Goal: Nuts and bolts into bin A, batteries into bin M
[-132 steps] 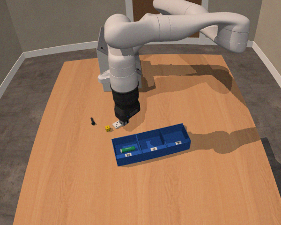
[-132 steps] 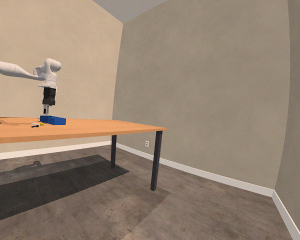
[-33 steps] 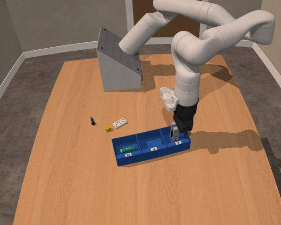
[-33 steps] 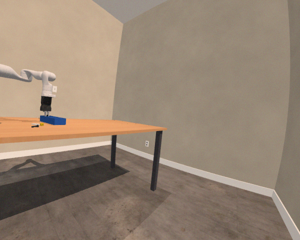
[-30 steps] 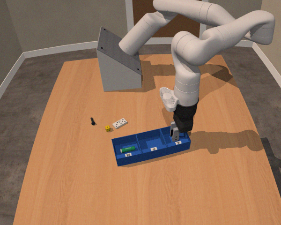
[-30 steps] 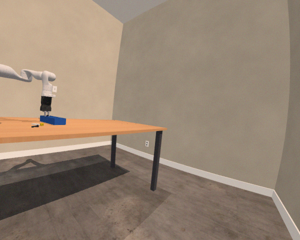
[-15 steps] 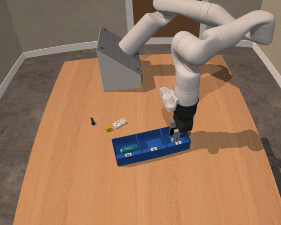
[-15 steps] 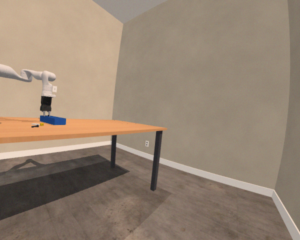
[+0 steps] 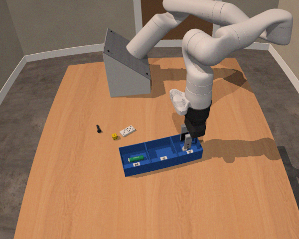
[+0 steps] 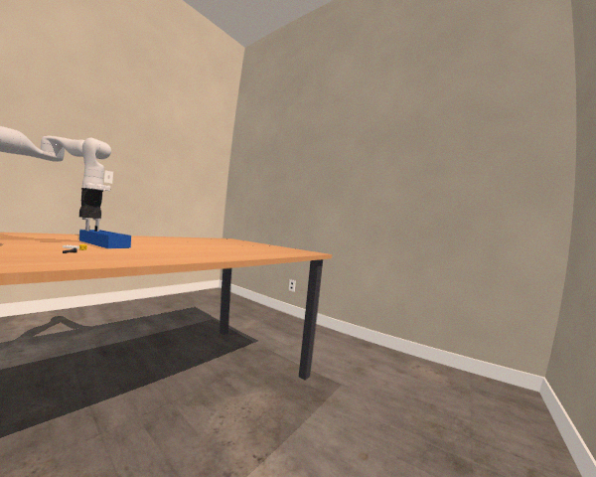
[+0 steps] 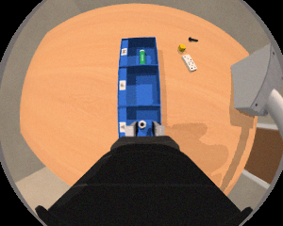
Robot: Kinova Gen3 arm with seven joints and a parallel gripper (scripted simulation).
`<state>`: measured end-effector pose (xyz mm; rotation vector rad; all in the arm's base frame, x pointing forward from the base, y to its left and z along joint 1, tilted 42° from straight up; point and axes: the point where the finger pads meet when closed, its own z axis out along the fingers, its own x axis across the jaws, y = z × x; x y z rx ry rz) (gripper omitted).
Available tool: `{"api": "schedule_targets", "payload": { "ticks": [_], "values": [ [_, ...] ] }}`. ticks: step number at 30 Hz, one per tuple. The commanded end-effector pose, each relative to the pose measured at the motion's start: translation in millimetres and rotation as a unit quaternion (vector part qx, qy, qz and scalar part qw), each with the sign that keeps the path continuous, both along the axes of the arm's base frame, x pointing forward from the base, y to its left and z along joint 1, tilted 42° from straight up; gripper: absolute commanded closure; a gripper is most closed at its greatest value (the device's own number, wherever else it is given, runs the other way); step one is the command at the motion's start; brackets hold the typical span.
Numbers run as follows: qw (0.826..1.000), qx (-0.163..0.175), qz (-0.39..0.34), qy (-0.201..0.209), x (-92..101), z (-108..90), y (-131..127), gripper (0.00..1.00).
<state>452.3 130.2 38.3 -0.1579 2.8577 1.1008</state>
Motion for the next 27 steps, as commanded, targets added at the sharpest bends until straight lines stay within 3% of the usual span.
{"api": "schedule_targets", "payload": {
  "ticks": [1,13,17,27],
  "values": [
    [1.000,0.000,-0.002,-0.001,2.1,6.5,-6,0.36],
    [1.000,0.000,-0.003,0.000,1.2,19.1,-17,0.36],
    [1.000,0.000,-0.003,0.000,0.4,31.7,-29,0.36],
    [1.000,-0.001,-0.002,-0.002,0.9,29.2,-27,0.36]
  ]
}}
